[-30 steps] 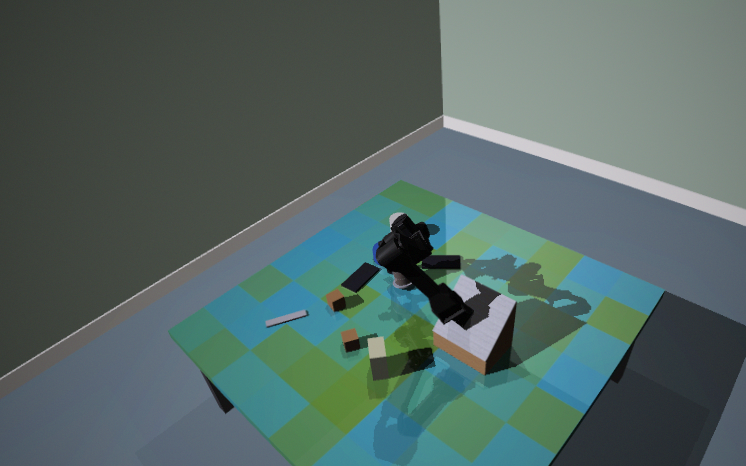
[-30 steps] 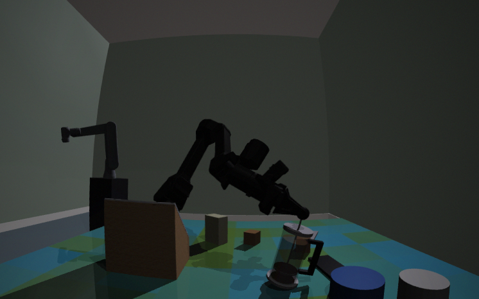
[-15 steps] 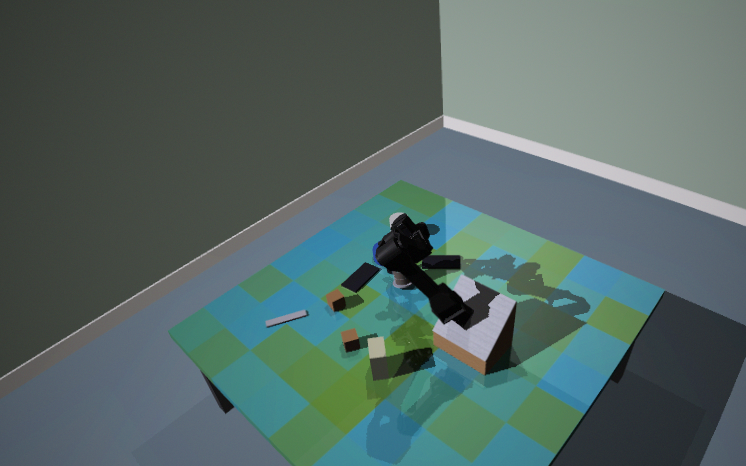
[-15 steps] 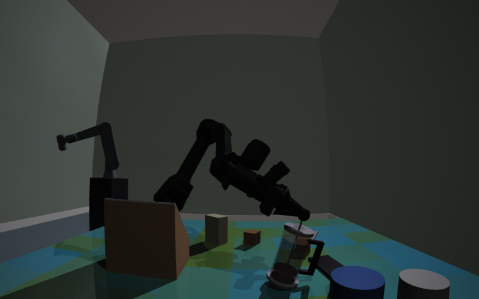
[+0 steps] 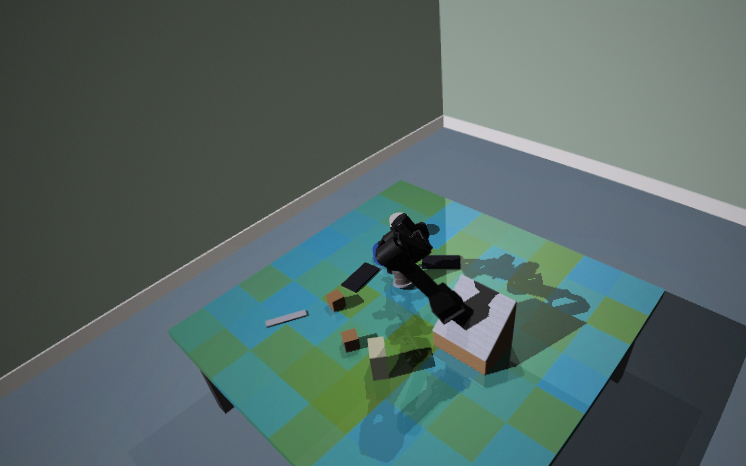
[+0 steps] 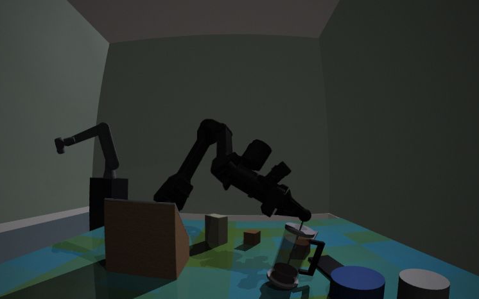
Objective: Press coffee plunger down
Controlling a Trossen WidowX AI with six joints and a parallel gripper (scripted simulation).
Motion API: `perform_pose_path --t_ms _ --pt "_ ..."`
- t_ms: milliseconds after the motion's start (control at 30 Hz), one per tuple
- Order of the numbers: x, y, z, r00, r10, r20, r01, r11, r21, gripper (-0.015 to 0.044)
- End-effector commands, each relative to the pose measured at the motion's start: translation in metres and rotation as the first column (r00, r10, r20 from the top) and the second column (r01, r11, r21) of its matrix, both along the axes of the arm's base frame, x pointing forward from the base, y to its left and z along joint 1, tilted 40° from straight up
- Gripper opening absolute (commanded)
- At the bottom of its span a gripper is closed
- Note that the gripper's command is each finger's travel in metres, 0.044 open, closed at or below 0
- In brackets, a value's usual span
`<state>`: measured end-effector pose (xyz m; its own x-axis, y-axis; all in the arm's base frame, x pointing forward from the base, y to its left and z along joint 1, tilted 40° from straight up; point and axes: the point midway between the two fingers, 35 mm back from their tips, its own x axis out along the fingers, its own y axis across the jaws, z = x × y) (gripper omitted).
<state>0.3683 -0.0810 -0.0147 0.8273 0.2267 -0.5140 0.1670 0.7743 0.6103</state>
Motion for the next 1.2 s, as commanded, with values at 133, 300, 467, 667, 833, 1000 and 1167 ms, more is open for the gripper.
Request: perform_pose_path --t_ms 133,300,467,667,833,1000,1167 --pt "-0.0002 0.0040 -0.0050 1.000 0.008 -0.017 -0.008 1.000 0.017 0.0127" --pt "0.0007 0.0039 -0.0052 1.000 0.008 -0.017 -0.008 1.000 0.017 0.0127" --pt "0.0015 0.0037 -0.0054 1.000 0.008 -0.017 -0.008 1.000 0.017 0.0127" --pt "0.0024 0.0036 -0.0057 1.000 0.008 -0.017 -0.008 1.000 0.017 0.0127" --pt "0.0032 0.0035 -0.0058 1.000 0.008 -0.017 -0.008 1.000 0.017 0.0127" --pt "0.0038 0.0030 -0.0055 1.000 0.008 -0.017 -0.008 1.000 0.017 0.0127" --pt "0.0051 0.0000 -0.0023 1.000 0.004 -0.004 -0.004 1.000 0.005 0.0127"
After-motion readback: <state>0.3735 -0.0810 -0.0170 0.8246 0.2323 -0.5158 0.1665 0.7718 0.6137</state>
